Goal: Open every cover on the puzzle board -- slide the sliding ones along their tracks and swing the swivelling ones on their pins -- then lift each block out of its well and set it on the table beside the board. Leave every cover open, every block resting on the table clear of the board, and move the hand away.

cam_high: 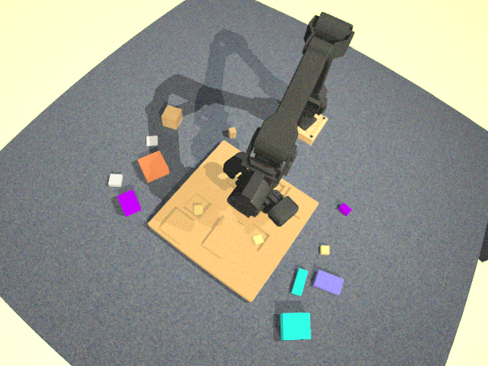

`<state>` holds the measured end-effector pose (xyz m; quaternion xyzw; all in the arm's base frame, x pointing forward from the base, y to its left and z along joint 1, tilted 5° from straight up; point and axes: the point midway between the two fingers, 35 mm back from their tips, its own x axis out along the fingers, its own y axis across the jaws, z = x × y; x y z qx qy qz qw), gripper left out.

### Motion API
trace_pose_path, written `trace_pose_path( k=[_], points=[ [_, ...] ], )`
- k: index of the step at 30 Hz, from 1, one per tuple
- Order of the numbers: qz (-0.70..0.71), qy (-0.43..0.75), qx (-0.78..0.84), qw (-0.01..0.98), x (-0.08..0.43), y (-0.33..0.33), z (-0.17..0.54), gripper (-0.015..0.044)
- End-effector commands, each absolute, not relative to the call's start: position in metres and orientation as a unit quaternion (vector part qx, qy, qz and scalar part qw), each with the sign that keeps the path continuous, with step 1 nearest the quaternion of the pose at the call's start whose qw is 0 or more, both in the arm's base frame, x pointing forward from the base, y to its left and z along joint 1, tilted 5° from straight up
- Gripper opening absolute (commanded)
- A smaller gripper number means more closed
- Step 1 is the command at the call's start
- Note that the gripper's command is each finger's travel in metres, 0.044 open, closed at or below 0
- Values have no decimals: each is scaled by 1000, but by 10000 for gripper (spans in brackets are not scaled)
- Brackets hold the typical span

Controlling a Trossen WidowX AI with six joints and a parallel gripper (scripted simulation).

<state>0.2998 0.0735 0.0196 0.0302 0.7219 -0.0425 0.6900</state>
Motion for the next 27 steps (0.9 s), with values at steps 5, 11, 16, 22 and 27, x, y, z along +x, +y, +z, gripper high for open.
trace_pose_path(
  k=[5, 11, 16, 22, 27],
  points=[
    [-43, 723, 27, 689, 298, 72, 11, 144],
    [-43, 723, 27, 689, 298, 72, 10, 144],
    [-43, 722, 30, 690, 299, 73, 12, 110],
    [-43, 722, 30, 690, 299, 73, 12, 80],
    [-43, 722, 30, 690, 299, 73, 14, 80]
  ],
)
